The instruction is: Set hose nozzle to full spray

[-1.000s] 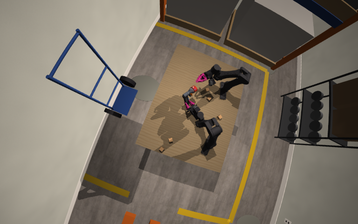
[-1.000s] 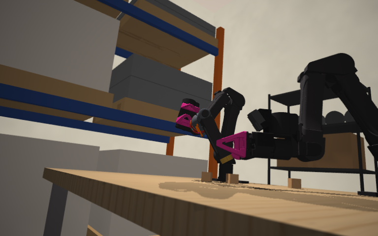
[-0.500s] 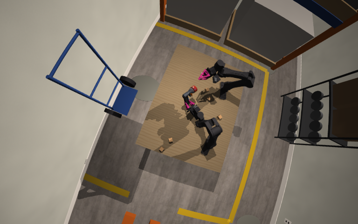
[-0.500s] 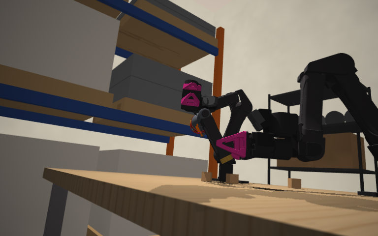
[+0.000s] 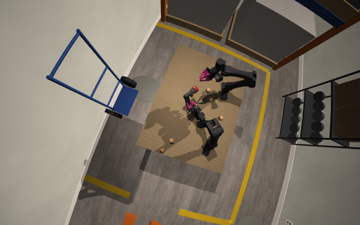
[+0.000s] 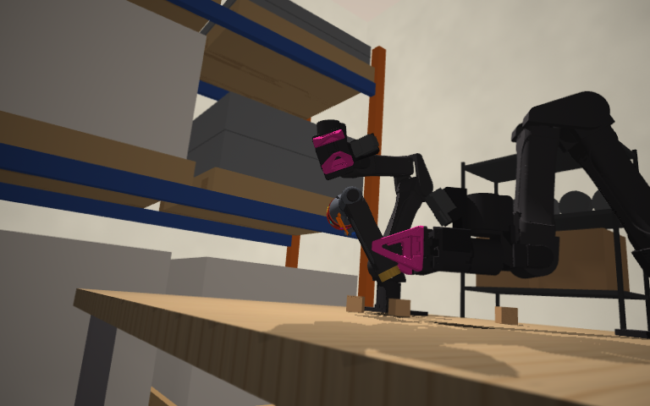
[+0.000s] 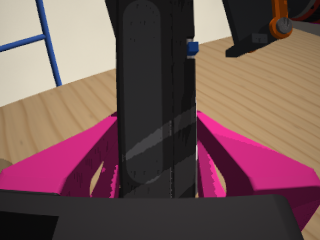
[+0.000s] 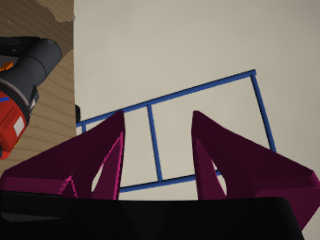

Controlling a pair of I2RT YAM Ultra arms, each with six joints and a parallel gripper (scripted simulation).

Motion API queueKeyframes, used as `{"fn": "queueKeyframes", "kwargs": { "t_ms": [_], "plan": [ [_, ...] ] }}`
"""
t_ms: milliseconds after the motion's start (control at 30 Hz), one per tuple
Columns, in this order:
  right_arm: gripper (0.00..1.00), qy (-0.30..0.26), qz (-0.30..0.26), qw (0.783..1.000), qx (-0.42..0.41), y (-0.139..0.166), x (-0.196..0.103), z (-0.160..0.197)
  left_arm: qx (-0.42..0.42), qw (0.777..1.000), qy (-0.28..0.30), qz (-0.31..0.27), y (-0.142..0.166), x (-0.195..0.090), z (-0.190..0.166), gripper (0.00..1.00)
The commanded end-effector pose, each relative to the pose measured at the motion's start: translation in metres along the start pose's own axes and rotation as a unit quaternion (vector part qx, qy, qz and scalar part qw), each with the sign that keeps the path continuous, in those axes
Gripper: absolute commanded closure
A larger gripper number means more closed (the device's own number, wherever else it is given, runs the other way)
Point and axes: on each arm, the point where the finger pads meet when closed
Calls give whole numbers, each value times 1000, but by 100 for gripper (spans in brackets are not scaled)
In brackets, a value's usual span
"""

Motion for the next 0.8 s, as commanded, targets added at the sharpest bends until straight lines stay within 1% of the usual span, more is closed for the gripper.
{"fn": "queueKeyframes", "kwargs": {
  "t_ms": [0, 33, 67, 133, 167, 200, 267, 300, 333, 367, 400, 433, 500, 533, 600, 633, 700, 733, 767],
  "plan": [
    [63, -33, 32, 991, 125, 5, 10, -8, -20, 997, 21, -73, -42, 10, -16, 65],
    [63, -42, 36, 988, 148, 6, 14, 1, -20, 997, 21, -73, -42, 10, -16, 65],
    [63, -43, 40, 984, 170, 5, 16, -9, -20, 997, 21, -73, -42, 10, -16, 65],
    [63, -61, 49, 974, 214, 7, 23, 9, -20, 997, 21, -73, -42, 10, -16, 65],
    [63, -63, 55, 968, 235, 6, 25, 3, -20, 997, 21, -73, -42, 10, -16, 65],
    [63, -72, 60, 962, 257, 7, 28, 12, -20, 997, 21, -73, -42, 10, -16, 65],
    [63, -72, 60, 962, 257, 7, 28, 12, -20, 997, 21, -73, -42, 10, -16, 65],
    [63, -91, 77, 943, 312, 7, 31, 21, -20, 997, 21, -73, -42, 10, -16, 65],
    [63, -94, 85, 934, 334, 6, 34, 17, -20, 997, 21, -73, -42, 10, -16, 65],
    [63, -105, 93, 924, 357, 6, 36, 26, -20, 997, 21, -73, -42, 10, -16, 65],
    [63, -114, 102, 913, 378, 6, 38, 36, -20, 997, 21, -73, -42, 10, -16, 65],
    [63, -115, 110, 903, 398, 5, 41, 30, -20, 997, 21, -73, -42, 10, -16, 65],
    [63, -133, 128, 881, 436, 5, 45, 50, -20, 997, 21, -73, -42, 10, -16, 65],
    [63, -134, 136, 870, 455, 4, 47, 46, -20, 997, 21, -73, -42, 10, -16, 65],
    [63, -151, 157, 844, 490, 2, 49, 65, -20, 997, 21, -73, -42, 10, -16, 65],
    [63, -154, 167, 831, 508, 1, 51, 65, -20, 997, 21, -73, -42, 10, -16, 65],
    [63, -170, 192, 801, 540, -1, 52, 84, -20, 997, 21, -73, -42, 10, -16, 65],
    [63, -165, 195, 792, 554, -1, 53, 62, -20, 997, 21, -73, -42, 10, -16, 65],
    [63, -172, 191, 793, 553, -3, 57, 65, -20, 997, 21, -73, -42, 10, -16, 65]
  ]
}}
Point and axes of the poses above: on each arm, the point where the finger pads meet when closed, its own x axis out along the fingers, its own z axis across the jaws, y = z × x, and after that the axes turned 14 degrees about -x, right-handed
